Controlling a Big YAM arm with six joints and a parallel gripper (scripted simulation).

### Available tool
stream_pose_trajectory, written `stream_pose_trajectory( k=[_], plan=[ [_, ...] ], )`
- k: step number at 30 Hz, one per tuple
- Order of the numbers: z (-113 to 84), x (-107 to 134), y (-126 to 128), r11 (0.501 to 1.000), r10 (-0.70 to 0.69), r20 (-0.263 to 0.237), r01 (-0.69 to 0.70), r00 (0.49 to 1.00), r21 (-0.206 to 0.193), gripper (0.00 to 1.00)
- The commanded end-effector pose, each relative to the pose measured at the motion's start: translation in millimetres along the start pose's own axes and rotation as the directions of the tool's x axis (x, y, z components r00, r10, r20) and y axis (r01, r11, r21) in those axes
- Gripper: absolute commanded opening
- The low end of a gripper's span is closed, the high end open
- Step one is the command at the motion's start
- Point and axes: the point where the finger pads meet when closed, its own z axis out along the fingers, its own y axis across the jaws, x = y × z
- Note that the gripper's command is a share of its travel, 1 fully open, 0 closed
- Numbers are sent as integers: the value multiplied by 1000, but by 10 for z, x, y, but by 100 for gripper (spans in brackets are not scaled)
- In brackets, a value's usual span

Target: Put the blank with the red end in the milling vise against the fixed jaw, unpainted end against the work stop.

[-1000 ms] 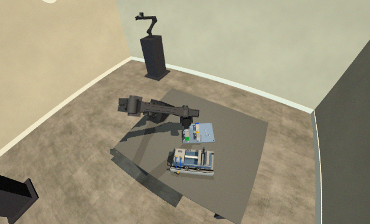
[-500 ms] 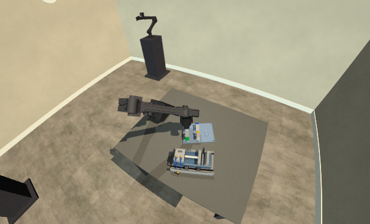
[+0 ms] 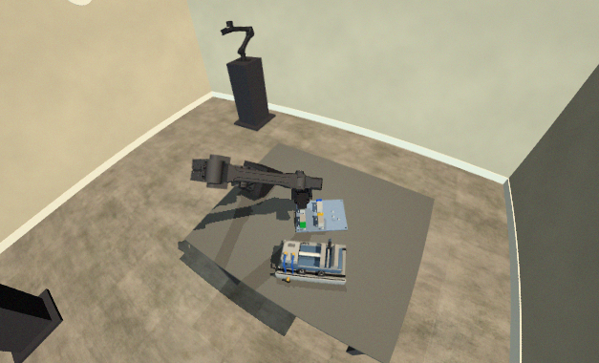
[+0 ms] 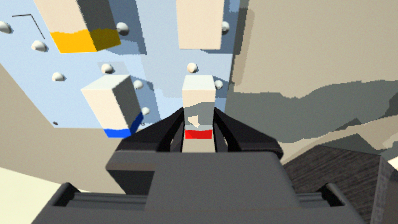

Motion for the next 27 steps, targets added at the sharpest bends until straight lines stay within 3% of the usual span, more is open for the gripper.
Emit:
stream_pose_trajectory(
  k=[1,5,9,17,27],
  plan=[
    [64,11,-8,1000,1,-2,-1,1000,8,0],
    [-4,14,14,1000,-1,1,1,1000,4,0],
    [-197,-67,164,999,21,9,-21,1000,-39,0],
    [-374,-66,168,999,22,7,-22,1000,-41,0],
    [-855,-62,169,999,25,3,-24,1000,-45,0]
  ],
)
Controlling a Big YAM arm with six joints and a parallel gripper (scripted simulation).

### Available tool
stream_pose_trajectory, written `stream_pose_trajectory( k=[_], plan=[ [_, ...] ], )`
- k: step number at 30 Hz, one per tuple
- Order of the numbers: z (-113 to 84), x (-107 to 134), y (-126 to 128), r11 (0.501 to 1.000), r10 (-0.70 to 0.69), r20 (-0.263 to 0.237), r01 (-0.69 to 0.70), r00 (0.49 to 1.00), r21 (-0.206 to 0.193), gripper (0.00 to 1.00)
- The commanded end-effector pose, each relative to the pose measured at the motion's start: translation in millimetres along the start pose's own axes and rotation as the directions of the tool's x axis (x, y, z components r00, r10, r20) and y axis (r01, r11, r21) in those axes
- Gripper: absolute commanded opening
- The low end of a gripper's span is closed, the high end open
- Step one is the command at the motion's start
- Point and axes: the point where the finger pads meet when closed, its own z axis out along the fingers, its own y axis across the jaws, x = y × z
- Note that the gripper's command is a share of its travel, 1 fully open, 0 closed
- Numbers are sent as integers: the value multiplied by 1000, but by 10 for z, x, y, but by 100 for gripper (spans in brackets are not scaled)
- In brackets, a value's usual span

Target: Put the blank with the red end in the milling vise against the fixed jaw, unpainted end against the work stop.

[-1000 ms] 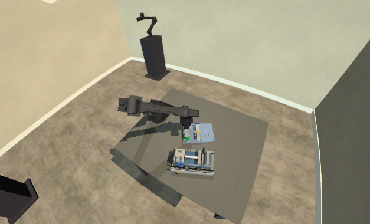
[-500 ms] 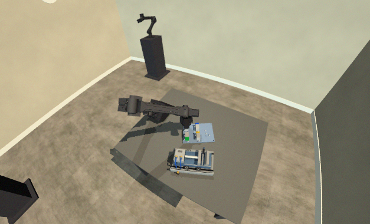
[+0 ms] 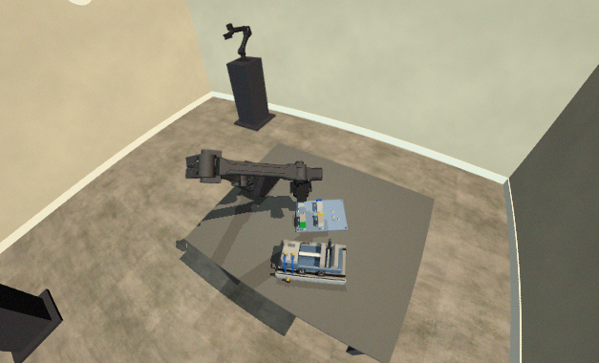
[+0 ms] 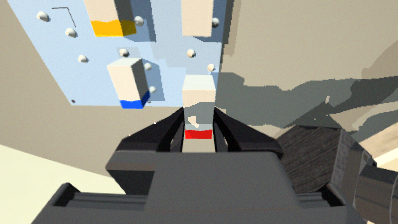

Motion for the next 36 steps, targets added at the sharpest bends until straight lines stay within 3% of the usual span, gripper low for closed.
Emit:
stream_pose_trajectory(
  k=[1,5,16,36],
  plan=[
    [-407,-100,196,997,47,12,-47,999,-59,0],
    [-596,-96,191,997,48,10,-47,999,-60,0],
    [-852,-93,182,997,49,10,-48,999,-62,0],
    [-879,-97,184,998,23,11,-23,1000,-62,0]
  ],
)
